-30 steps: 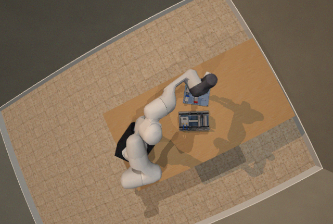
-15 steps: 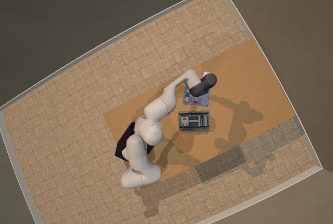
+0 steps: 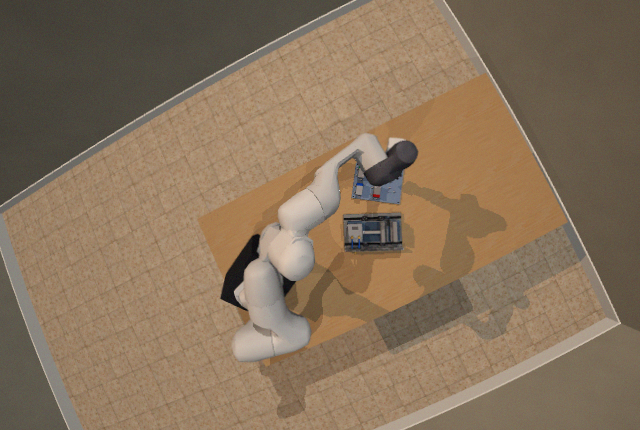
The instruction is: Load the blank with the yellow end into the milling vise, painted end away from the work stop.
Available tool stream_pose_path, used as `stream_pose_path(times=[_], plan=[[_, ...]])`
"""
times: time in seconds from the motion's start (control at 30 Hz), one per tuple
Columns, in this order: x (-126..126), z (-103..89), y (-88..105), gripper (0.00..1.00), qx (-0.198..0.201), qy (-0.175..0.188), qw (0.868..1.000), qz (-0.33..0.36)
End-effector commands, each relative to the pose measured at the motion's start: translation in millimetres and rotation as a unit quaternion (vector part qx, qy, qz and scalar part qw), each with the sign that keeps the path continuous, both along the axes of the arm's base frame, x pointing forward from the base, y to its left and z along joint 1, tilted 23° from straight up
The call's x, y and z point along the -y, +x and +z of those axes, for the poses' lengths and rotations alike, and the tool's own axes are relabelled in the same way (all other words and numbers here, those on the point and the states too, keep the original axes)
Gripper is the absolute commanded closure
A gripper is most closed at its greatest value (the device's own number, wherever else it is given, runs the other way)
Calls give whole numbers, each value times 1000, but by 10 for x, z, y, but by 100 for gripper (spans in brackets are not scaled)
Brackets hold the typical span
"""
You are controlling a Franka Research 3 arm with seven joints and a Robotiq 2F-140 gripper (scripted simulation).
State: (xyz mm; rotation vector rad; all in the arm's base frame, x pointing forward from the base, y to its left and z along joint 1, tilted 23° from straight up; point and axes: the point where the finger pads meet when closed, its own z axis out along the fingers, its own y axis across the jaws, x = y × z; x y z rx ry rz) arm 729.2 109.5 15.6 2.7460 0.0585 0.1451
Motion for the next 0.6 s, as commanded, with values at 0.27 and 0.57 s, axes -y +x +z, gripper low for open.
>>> stream_pose_path(times=[0.27,0.57], plan=[[15,43,31,100,-24,-8,997,73],[20,48,35,100,-59,-19,986,154]])
